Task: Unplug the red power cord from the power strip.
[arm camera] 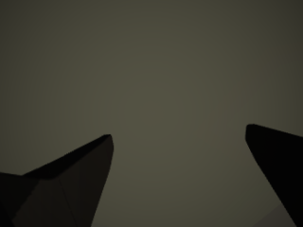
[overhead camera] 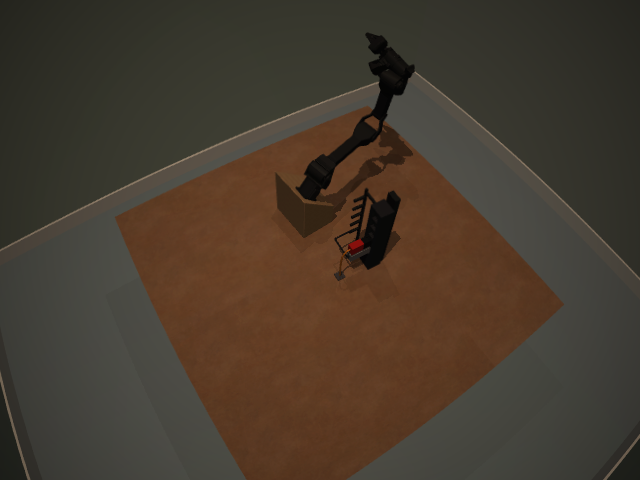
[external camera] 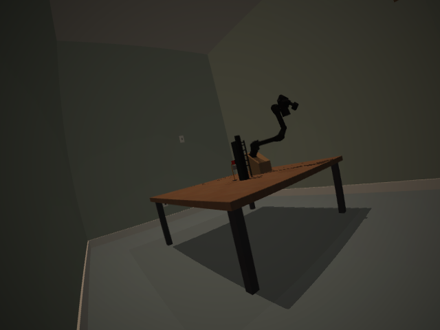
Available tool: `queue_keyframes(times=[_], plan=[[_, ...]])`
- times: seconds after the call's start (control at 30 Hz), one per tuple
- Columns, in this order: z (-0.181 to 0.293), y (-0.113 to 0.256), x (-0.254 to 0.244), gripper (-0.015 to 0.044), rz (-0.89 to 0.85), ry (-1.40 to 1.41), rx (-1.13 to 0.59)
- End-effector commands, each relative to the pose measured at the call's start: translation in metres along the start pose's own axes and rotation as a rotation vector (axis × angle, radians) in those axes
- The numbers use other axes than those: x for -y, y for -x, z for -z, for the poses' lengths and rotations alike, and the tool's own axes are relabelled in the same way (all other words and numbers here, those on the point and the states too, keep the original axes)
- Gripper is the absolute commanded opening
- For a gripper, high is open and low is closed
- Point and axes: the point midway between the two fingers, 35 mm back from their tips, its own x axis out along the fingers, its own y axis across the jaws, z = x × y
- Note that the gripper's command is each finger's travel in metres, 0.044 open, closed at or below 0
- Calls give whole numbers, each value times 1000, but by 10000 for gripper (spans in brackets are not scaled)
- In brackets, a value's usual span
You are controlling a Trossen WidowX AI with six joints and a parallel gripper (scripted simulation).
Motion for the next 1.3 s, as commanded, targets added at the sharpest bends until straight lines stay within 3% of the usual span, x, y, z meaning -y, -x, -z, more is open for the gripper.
queue_keyframes(times=[0.0,0.27,0.73,1.0,1.27], plan=[[0,0,1,374,0,4,-2],[29,8,67,164,44,280,-168],[55,84,249,160,221,854,-682],[27,165,350,160,430,1055,-1012],[-17,257,407,160,670,1127,-1281]])
